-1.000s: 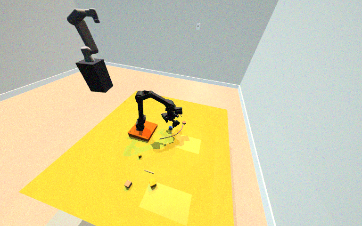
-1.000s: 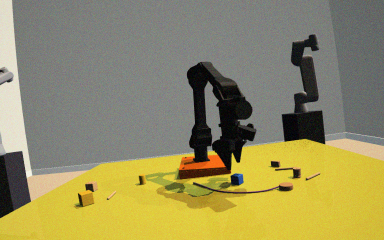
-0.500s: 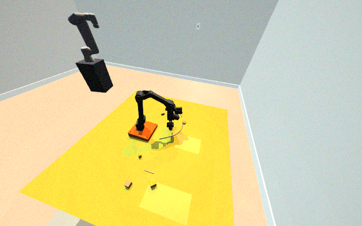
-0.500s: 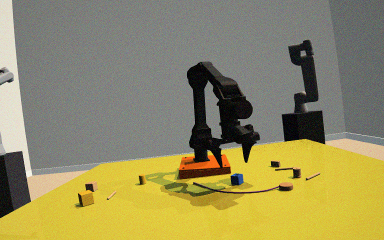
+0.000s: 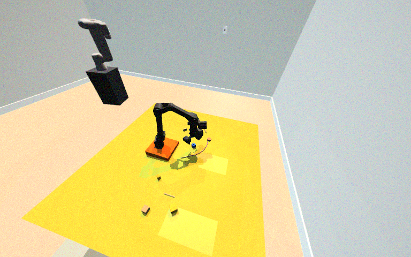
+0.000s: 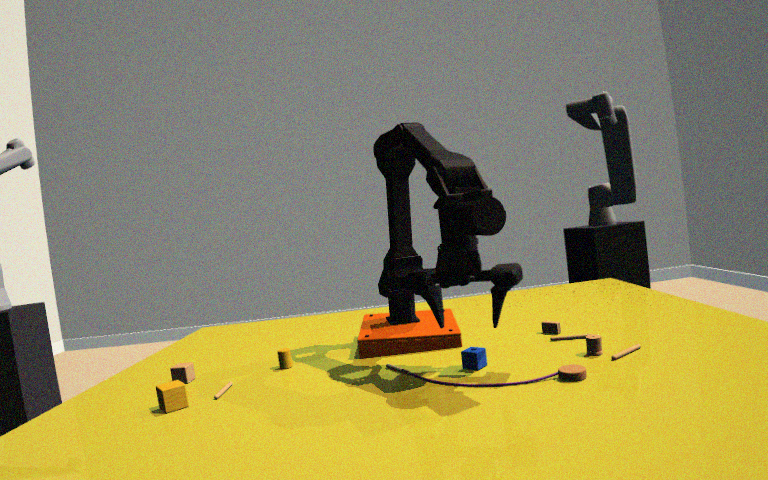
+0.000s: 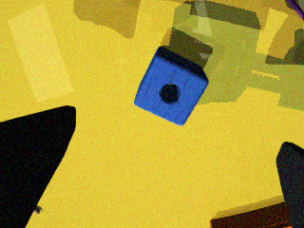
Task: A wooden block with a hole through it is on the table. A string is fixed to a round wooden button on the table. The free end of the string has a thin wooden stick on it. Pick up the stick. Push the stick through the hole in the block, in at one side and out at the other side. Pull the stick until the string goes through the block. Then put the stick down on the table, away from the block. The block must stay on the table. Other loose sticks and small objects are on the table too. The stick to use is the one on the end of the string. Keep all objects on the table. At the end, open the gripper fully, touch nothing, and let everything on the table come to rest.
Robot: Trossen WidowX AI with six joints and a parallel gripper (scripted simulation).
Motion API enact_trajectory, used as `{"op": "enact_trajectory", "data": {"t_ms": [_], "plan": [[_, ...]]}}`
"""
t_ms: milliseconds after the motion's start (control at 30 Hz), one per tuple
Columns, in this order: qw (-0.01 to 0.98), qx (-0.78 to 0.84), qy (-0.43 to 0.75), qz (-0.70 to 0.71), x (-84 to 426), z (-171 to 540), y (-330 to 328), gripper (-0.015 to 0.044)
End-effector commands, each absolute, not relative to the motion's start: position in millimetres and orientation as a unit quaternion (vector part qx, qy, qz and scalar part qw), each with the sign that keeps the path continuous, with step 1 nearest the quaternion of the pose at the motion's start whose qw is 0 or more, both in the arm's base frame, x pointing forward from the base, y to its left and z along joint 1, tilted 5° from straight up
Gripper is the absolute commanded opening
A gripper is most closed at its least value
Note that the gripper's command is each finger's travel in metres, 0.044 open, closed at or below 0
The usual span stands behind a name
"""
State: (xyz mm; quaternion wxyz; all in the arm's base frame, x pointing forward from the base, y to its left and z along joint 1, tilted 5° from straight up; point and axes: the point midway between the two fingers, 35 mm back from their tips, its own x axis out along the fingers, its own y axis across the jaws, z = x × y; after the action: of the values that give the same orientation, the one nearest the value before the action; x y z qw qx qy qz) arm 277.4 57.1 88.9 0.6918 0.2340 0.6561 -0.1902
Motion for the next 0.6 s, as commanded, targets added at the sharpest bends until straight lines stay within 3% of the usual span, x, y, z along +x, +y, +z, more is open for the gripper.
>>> {"op": "enact_trajectory", "data": {"t_ms": [0, 333, 567], "plan": [[0.658, 0.339, 0.610, -0.281, 281.6, 99.8, 58.0, 0.0440], [0.658, 0.339, 0.610, -0.281, 281.6, 99.8, 58.0, 0.0440], [0.658, 0.339, 0.610, -0.281, 281.6, 99.8, 58.0, 0.0256]]}}
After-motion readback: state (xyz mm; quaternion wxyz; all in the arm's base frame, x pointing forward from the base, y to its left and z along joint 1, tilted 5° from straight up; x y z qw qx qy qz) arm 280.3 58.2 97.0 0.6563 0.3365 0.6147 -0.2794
